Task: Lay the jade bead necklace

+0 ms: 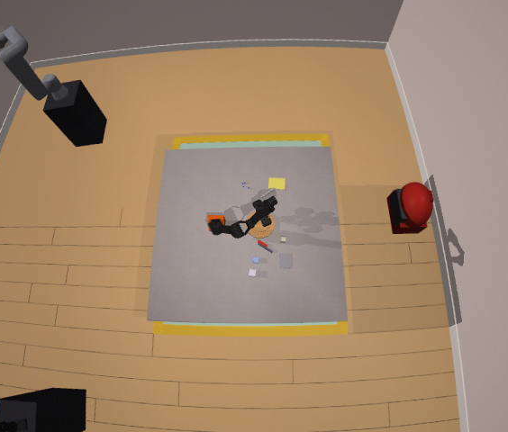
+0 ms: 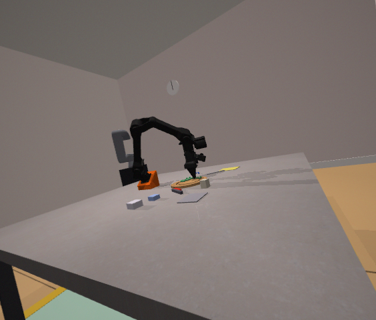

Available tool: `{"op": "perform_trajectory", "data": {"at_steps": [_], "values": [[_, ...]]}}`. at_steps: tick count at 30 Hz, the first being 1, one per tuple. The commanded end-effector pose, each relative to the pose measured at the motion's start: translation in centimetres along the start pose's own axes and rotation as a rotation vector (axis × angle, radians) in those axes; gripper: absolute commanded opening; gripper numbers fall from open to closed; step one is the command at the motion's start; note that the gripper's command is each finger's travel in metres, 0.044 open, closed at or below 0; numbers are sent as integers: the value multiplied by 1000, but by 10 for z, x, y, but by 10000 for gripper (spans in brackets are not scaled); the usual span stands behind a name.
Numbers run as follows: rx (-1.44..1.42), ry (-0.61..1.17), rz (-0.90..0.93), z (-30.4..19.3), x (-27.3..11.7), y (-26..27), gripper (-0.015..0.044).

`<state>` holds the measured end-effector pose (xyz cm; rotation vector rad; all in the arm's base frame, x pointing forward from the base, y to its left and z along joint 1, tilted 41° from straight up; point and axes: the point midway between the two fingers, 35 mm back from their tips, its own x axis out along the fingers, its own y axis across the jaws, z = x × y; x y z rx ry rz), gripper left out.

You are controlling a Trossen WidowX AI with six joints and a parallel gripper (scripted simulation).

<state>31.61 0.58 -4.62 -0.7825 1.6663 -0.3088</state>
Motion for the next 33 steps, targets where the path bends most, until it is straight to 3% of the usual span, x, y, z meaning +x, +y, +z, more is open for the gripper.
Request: {"op": "perform_trajectory", "data": {"at_steps": [1,33], "values": [[0,0,0,0,0,0,0],[-10,2,-4,-2,-6,1,0]]}}
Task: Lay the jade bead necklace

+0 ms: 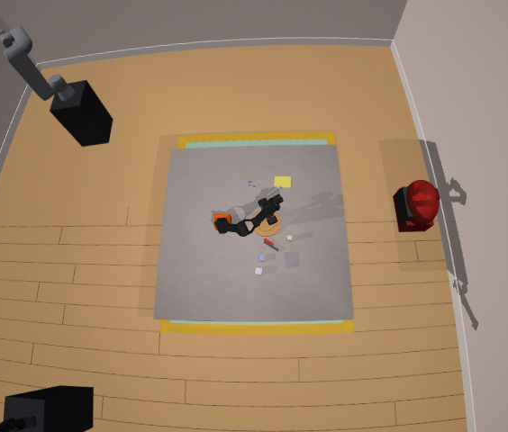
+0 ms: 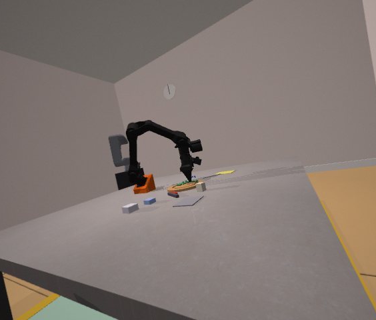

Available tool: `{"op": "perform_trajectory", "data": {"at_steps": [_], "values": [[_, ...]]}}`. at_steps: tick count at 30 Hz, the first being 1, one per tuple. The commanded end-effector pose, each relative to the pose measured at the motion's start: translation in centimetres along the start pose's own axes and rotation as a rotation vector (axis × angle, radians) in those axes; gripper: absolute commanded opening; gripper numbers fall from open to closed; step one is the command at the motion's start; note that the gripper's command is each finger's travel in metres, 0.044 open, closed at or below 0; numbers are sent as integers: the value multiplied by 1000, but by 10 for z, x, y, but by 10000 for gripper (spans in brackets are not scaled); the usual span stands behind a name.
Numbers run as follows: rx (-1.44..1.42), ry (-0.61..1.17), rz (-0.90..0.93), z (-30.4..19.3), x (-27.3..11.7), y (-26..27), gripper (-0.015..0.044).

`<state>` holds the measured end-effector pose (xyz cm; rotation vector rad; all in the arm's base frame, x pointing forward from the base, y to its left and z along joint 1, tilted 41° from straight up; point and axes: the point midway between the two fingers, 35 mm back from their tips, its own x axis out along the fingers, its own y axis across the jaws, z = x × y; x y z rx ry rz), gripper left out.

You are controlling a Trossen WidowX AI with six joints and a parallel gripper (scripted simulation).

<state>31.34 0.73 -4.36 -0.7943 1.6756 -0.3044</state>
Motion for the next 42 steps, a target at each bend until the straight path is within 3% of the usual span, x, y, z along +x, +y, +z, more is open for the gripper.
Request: {"op": "perform_trajectory", "data": {"at_steps": [1,28,42], "values": [[3,-6,-1,1,-3,0,0],[4,-6,-5,22,-4,-76,0],[4,-6,-5,22,-4,-78,0]]}}
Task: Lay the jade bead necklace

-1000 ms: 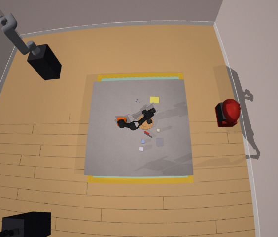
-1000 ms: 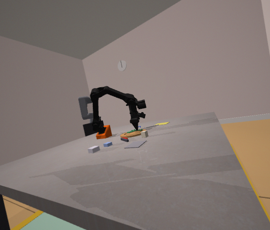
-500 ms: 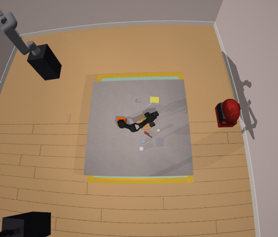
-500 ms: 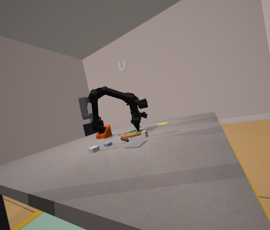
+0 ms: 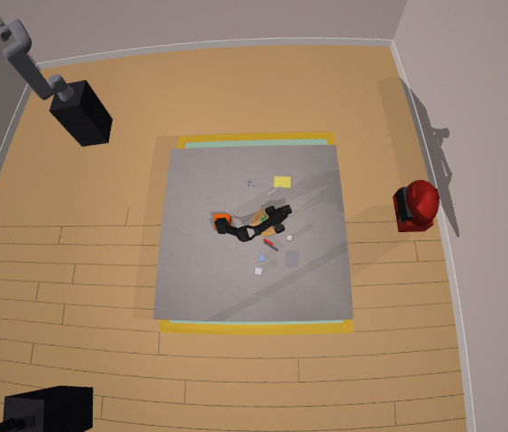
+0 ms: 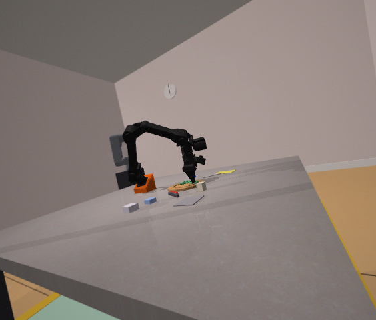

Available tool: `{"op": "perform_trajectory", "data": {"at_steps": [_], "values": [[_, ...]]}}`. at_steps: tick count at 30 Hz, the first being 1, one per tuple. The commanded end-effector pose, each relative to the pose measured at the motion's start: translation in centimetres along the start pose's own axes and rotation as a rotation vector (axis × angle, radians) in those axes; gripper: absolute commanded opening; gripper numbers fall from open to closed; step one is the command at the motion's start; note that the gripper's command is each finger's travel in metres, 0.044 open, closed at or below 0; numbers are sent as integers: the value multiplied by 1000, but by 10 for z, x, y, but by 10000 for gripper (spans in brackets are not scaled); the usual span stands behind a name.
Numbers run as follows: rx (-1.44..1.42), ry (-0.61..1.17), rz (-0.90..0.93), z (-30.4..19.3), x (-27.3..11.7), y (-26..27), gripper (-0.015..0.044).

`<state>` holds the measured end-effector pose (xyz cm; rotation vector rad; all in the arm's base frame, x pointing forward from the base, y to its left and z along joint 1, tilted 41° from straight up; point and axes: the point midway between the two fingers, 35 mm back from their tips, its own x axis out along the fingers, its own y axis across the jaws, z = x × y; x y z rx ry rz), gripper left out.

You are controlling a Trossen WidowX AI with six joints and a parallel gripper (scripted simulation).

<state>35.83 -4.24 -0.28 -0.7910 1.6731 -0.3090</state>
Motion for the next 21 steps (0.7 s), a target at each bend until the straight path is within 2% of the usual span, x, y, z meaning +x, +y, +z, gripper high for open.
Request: {"op": "perform_trajectory", "data": {"at_steps": [1,10,21], "values": [[-1,-5,-5,2,-2,-2,0],[-1,-5,-5,2,6,-2,0],[6,-10,0,3,3,-2,289]]}}
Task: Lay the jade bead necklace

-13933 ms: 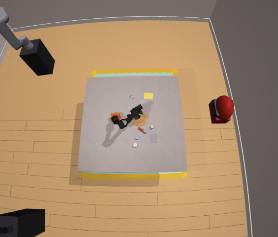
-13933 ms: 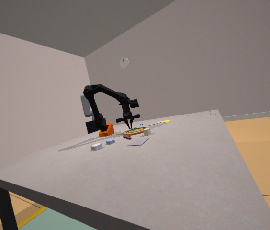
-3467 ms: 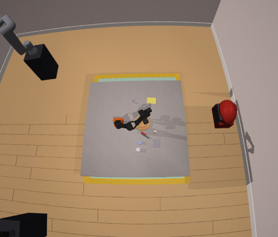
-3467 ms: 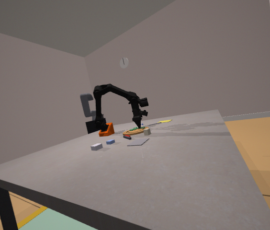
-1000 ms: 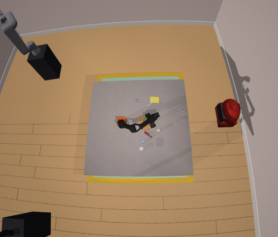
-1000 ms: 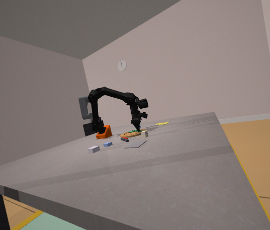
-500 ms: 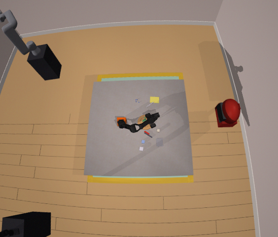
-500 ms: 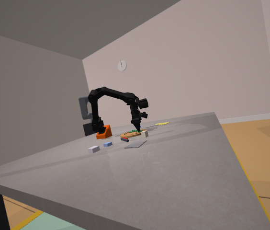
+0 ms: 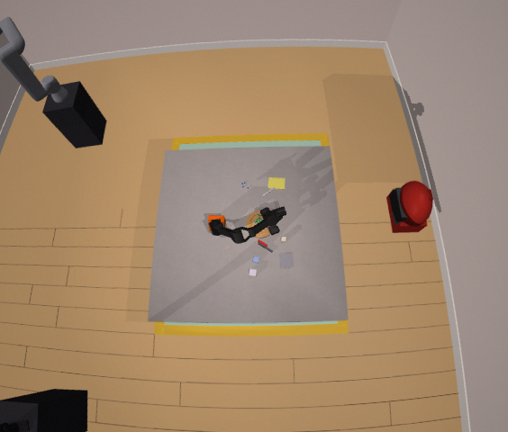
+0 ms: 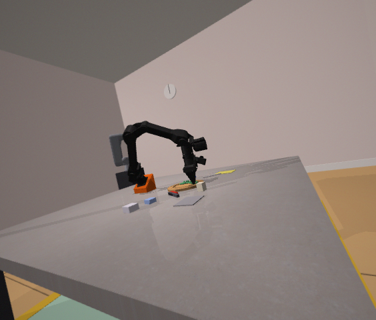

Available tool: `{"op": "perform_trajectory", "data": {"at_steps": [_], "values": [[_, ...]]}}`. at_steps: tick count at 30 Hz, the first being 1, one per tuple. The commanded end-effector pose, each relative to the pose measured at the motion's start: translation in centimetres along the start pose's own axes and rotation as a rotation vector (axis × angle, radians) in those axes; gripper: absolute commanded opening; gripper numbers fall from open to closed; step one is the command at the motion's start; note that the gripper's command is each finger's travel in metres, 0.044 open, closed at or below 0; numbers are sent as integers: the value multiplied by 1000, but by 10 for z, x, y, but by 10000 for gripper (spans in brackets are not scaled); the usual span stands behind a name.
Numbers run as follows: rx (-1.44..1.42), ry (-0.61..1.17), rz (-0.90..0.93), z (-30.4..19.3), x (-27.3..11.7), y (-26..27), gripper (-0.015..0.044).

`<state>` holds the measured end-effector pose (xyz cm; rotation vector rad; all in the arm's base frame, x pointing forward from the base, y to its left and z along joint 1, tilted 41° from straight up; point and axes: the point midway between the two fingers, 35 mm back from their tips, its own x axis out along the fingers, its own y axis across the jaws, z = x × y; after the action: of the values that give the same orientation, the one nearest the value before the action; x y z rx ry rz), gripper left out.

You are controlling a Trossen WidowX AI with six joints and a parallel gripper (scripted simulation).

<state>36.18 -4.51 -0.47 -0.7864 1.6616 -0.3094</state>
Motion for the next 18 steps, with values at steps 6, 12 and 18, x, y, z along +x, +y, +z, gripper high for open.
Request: {"op": "perform_trajectory", "data": {"at_steps": [6,12,18], "values": [[-7,6,0,-2,-1,0,440],[-7,6,-5,-2,-5,0,440],[-7,6,-5,-2,-5,0,440]]}}
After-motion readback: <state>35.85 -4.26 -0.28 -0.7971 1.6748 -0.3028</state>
